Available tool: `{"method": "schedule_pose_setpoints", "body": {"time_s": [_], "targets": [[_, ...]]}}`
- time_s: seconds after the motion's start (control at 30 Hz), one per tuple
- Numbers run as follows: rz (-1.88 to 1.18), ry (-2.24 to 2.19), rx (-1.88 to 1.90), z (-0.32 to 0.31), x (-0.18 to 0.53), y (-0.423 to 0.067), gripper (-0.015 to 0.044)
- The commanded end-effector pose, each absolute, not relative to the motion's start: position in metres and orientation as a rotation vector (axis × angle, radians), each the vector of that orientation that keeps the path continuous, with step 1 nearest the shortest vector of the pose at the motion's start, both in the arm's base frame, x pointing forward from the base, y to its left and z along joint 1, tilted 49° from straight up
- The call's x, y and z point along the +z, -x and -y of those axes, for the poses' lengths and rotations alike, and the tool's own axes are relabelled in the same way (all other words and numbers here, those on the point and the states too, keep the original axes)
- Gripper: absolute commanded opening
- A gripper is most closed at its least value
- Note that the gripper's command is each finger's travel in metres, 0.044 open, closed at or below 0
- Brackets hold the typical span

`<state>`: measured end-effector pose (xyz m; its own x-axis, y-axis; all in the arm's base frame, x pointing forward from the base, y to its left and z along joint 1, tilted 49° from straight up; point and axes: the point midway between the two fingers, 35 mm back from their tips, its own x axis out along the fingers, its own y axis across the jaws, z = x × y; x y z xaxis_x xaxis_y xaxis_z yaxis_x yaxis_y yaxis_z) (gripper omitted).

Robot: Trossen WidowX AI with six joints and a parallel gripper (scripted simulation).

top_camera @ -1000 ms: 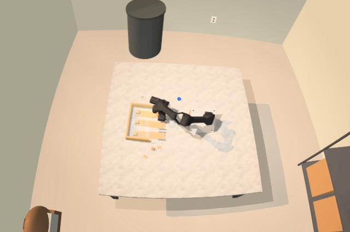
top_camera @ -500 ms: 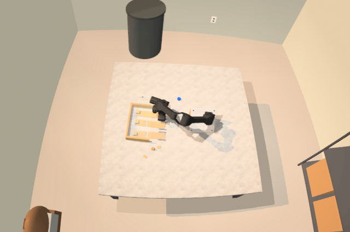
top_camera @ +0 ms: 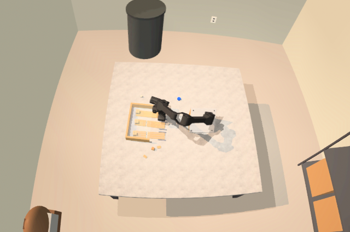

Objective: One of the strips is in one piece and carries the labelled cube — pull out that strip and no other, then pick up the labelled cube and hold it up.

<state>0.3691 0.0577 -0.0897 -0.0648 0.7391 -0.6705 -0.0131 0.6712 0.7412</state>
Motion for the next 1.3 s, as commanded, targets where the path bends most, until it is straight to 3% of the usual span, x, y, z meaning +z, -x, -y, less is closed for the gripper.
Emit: {"method": "schedule_pose_setpoints", "body": {"time_s": [0.0, 1.27], "targets": [[-1.523, -0.631, 0.69, -0.06, -0.09, -0.37, 0.0], [-1.526, -0.632, 0.689, -0.057, -0.091, -0.321, 0.0]]}}
